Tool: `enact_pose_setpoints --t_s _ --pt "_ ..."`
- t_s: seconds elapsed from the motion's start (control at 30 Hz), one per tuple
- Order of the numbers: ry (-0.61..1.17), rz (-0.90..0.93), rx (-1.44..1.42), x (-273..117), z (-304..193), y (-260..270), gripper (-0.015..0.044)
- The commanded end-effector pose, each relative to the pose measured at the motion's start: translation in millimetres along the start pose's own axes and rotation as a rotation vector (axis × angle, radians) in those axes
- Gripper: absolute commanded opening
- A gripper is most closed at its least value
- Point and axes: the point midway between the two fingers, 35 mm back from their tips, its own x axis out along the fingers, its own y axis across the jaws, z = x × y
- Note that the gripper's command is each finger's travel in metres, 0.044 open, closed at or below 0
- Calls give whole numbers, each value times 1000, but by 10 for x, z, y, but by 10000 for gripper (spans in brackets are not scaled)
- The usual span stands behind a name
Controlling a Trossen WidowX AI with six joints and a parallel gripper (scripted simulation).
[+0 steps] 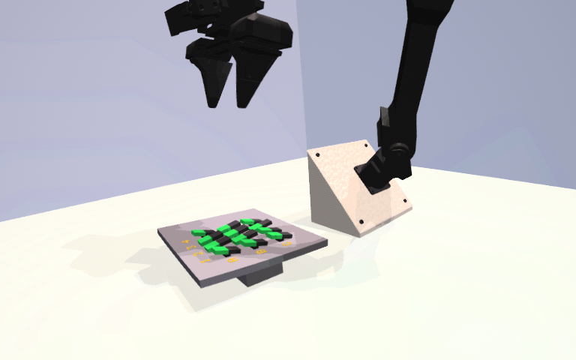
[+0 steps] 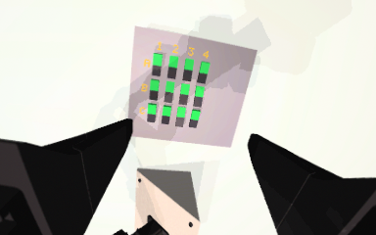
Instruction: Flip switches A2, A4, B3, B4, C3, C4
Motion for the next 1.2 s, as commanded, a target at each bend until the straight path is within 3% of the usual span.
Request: enact_pose_setpoints --t_s 0.0,0.3,0.47,0.6,1.17 --pt "2 0 1 15 4 2 374" --pt "96 65 37 1031 170 227 137" --pt "96 68 37 1081 170 237 6" --pt "72 69 37 1390 133 261 0" --pt "71 70 37 1573 114 277 0"
